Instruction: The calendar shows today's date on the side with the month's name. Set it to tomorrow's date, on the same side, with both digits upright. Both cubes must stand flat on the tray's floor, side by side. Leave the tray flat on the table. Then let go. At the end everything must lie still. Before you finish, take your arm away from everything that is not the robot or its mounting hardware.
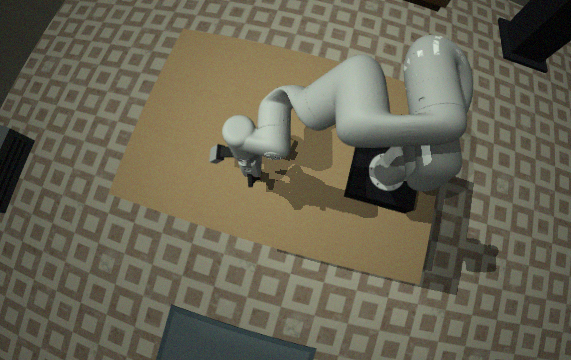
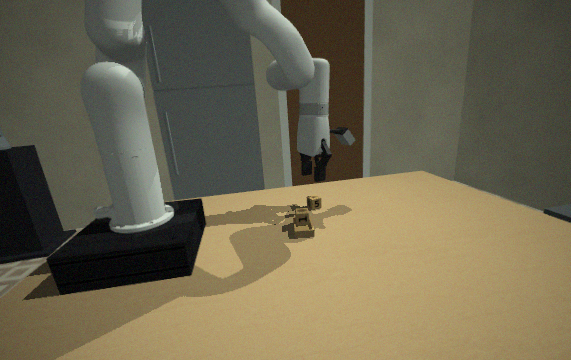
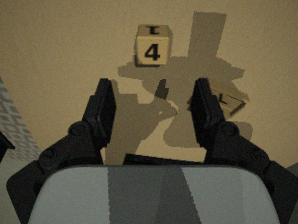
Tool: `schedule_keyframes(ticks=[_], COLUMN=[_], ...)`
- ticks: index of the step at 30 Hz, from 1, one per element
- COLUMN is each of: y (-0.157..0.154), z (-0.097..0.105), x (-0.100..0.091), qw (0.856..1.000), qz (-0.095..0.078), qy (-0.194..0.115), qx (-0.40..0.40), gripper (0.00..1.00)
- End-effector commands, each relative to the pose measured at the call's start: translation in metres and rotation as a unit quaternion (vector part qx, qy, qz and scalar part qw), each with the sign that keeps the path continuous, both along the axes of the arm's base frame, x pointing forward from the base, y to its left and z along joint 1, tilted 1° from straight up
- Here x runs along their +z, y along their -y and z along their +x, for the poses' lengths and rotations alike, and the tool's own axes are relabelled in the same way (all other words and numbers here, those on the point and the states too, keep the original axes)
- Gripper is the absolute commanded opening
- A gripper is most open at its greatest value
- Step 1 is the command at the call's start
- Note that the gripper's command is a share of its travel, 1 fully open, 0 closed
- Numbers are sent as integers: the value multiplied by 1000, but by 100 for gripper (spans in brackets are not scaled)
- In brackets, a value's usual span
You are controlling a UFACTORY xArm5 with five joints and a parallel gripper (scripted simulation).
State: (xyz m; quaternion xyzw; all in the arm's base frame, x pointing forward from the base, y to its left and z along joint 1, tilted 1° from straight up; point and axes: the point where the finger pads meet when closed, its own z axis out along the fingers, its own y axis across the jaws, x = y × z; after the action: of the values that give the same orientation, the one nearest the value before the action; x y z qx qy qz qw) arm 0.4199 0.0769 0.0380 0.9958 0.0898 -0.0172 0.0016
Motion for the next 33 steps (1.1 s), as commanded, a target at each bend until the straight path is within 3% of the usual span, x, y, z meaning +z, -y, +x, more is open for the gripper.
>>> schedule_keyframes(ticks=[1, 2, 3, 23, 33], y=[0, 0, 0, 0, 0], z=[2, 2, 2, 2, 2], x=[1, 1, 1, 1, 1], qw=[1000, 1000, 1000, 1000, 998], qz=[4, 4, 4, 4, 4], qy=[24, 24, 24, 24, 24], qx=[0, 0, 0, -3, -62], gripper=[71, 71, 100, 100, 100])
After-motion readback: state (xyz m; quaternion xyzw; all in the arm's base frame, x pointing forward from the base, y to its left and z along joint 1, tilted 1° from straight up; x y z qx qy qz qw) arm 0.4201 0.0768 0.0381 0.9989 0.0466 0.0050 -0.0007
